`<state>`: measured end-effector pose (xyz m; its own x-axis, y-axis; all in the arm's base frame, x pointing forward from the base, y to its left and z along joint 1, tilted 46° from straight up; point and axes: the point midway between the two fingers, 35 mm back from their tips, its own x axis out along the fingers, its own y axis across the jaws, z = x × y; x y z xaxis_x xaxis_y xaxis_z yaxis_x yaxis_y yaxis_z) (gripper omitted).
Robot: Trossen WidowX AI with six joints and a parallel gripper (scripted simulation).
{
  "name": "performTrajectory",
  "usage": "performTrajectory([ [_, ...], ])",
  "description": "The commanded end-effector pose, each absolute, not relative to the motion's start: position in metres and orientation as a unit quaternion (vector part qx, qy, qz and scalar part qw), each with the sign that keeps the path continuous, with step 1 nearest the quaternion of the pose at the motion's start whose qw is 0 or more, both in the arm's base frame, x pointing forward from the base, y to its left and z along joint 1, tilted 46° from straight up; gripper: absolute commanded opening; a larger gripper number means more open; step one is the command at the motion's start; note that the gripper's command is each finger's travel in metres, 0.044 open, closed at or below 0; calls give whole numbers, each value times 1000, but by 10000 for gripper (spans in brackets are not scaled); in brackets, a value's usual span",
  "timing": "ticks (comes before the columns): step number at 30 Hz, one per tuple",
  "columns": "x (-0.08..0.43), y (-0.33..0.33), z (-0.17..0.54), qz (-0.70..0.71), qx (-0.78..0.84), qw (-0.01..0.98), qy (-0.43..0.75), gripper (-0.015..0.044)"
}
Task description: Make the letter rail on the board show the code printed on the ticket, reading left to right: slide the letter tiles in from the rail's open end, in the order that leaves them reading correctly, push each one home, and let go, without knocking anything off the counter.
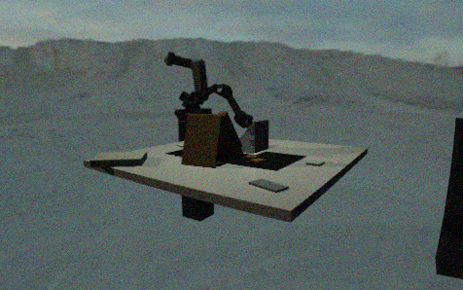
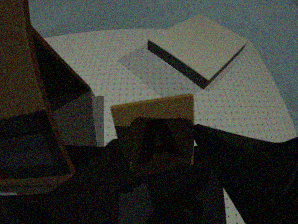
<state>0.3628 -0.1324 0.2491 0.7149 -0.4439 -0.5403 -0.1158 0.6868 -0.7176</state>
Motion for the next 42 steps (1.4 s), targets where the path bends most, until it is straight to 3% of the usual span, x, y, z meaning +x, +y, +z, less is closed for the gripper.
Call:
performTrajectory([
  [1,375,-141,232,-93,-383,840,371,0],
  [42,376,-136,215,-93,-383,840,372,0],
])
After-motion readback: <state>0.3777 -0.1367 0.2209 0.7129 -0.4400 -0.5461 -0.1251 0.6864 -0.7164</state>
